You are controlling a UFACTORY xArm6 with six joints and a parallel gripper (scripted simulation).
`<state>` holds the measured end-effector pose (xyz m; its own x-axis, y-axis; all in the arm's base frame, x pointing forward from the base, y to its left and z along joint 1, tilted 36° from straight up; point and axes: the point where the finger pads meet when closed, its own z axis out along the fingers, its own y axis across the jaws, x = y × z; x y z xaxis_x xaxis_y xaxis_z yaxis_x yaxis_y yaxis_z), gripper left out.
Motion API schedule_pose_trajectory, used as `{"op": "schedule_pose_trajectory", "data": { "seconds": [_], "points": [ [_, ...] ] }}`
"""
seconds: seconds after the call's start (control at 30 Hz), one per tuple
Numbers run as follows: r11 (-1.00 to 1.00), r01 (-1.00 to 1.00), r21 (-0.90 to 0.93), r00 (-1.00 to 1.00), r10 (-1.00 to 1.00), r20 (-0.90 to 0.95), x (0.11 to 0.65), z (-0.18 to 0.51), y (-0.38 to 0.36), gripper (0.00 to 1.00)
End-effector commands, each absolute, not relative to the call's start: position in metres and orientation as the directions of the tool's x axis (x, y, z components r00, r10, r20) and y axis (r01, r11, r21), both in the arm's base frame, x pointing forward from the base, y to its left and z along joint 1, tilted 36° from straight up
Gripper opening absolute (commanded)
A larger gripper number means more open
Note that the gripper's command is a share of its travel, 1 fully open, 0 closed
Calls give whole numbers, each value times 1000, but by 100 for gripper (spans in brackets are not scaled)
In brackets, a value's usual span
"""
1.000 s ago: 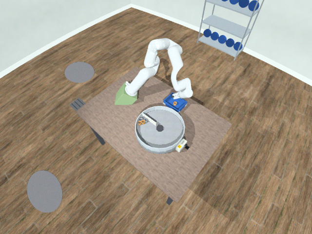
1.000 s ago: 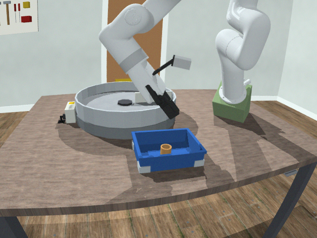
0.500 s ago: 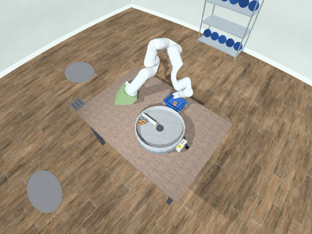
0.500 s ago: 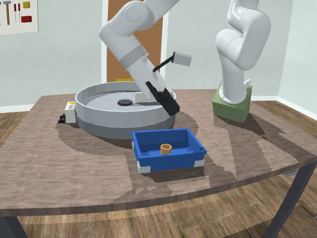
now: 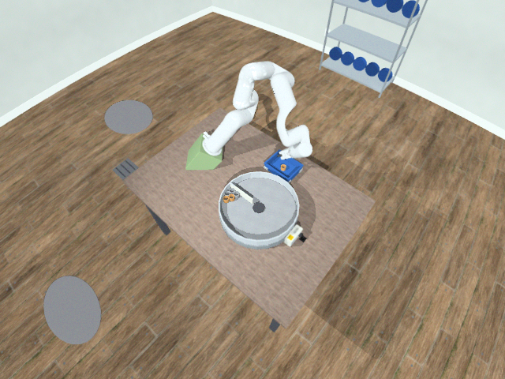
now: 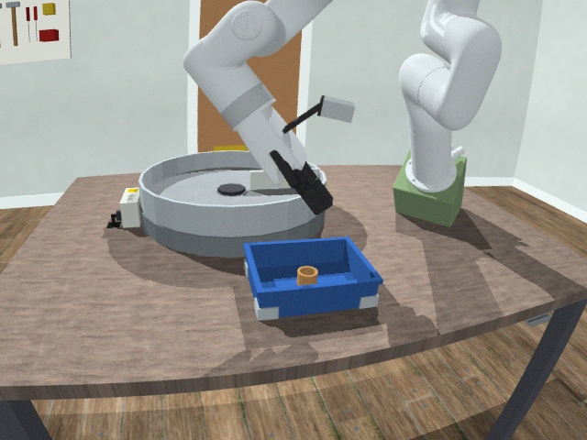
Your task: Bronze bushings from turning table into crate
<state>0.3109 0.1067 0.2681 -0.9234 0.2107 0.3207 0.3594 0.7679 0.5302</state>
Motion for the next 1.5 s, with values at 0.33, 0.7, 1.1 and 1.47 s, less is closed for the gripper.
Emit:
{"op": "schedule_pose_trajectory", "data": {
  "seconds": [0.33, 0.7, 1.1, 1.47],
  "points": [
    [768, 358, 531, -924, 211, 318, 311, 269, 107, 12],
    [768, 358, 531, -924, 211, 318, 311, 269, 106, 10],
    [803, 304, 512, -942, 172, 289, 309, 259, 87, 10],
    [888, 130, 440, -976, 37, 214, 299, 229, 28, 10]
  ]
}}
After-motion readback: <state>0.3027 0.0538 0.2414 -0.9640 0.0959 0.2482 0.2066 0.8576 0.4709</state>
